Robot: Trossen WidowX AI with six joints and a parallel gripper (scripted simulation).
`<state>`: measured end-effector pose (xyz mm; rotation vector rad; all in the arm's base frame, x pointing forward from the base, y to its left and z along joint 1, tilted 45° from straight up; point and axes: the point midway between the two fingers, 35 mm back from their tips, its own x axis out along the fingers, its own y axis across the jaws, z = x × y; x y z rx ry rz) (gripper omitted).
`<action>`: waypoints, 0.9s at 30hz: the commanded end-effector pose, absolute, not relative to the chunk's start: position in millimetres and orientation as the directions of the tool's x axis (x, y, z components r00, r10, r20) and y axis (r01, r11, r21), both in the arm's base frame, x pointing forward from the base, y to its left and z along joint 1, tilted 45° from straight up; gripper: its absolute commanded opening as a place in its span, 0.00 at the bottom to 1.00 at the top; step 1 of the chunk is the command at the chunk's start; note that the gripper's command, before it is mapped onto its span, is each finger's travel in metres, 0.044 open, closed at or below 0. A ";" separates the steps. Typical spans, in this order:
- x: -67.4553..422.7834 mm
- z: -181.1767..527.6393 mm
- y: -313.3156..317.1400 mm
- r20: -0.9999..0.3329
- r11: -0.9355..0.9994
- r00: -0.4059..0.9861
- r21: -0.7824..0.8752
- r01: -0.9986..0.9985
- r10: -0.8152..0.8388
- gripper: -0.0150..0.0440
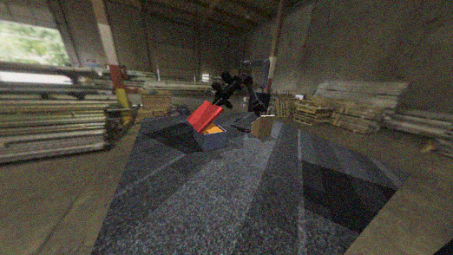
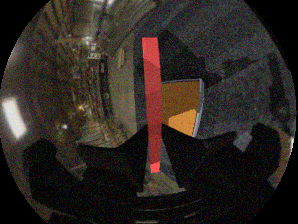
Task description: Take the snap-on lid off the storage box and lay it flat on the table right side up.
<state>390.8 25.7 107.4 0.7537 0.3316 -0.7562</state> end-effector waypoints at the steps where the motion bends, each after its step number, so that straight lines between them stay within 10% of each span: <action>1: 389.8 115.3 22.1 -0.522 0.494 0.701 0.498 0.713 -0.487 0.25; 27: 383.9 151.8 -14.9 -0.521 0.495 0.700 0.496 0.714 -0.488 0.25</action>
